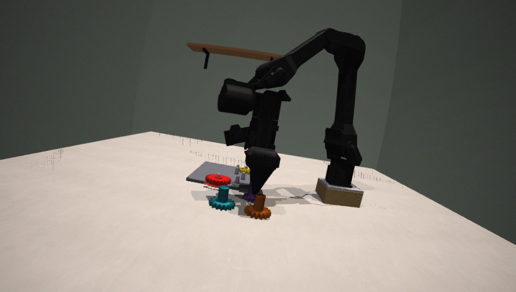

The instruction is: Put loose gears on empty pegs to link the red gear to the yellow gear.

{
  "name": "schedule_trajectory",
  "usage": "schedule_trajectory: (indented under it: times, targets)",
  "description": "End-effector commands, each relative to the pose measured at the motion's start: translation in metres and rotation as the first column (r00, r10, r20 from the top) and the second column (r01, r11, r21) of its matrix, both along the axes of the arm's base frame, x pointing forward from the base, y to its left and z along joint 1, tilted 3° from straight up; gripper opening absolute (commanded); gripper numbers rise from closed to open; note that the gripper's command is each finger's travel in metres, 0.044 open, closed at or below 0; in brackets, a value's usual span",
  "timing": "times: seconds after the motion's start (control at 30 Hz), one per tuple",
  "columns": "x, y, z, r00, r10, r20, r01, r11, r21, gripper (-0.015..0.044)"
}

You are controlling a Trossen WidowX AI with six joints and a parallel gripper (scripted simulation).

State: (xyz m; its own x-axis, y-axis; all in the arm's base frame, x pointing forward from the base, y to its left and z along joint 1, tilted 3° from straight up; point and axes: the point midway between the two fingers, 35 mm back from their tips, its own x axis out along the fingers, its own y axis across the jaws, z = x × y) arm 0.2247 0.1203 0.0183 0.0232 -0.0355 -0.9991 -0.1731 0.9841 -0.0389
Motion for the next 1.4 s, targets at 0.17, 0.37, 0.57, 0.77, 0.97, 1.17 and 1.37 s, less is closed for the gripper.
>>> schedule_trajectory:
  times: [0.17,0.37,0.57,0.77,0.97,1.17,1.37]
  targets:
    - [0.000,-0.001,-0.001,1.000,0.001,0.000,-0.001,1.000,-0.005,0.0177]
    - [0.000,-0.001,-0.001,1.000,0.001,0.000,-0.001,1.000,-0.005,0.0059]
    - [0.000,-0.001,-0.001,1.000,0.001,0.000,-0.001,1.000,-0.005,0.0019]
    - [0.001,0.000,0.002,1.000,0.001,0.001,-0.001,1.000,-0.005,0.0000]
    - [0.004,0.002,0.015,1.000,0.001,0.001,-0.001,1.000,-0.005,0.0000]
    - [0.006,0.004,0.028,1.000,0.001,0.001,-0.001,1.000,-0.005,0.0000]
    - [0.008,0.006,0.041,1.000,0.001,0.002,-0.001,1.000,-0.004,0.0000]
